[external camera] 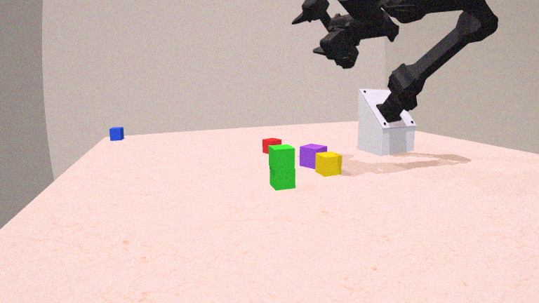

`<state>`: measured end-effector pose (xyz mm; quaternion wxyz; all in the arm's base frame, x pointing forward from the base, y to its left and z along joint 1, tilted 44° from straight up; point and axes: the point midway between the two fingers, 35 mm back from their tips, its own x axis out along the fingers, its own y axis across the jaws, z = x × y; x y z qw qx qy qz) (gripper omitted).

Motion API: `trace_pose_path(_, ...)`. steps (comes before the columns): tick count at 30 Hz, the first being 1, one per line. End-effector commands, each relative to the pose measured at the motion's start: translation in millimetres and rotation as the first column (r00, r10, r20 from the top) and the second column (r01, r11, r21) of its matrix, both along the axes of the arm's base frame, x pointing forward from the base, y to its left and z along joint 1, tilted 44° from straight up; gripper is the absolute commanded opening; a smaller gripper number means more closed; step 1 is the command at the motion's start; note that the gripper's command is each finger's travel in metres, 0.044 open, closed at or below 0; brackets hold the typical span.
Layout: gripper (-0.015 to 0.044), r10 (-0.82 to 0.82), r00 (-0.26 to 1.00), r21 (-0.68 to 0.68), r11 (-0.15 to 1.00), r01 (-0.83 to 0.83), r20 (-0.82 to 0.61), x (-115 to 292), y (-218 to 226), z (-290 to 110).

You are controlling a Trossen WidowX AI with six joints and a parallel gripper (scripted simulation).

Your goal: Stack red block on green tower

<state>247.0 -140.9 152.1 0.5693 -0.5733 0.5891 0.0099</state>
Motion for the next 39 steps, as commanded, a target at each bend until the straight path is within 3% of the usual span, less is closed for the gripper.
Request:
trace_pose_path(1, 0.0440, -0.005, 0.999, 0.114, 0.993, 0.011, -0.053, 10.4, -1.3, -19.3)
trace_pose_path(10, 0.0440, -0.018, 0.988, 0.353, 0.933, 0.071, -0.152, 25.1, -2.9, -61.0)
trace_pose_path(18, 0.0440, -0.042, 0.972, 0.558, 0.812, 0.169, -0.233, 33.1, -2.3, -99.4)
trace_pose_path(29, 0.0440, -0.084, 0.940, 0.768, 0.554, 0.321, -0.331, 39.5, -1.4, -146.3)
trace_pose_path(39, 0.0440, -0.132, 0.902, 0.865, 0.255, 0.431, -0.411, 44.7, -4.3, -184.4)
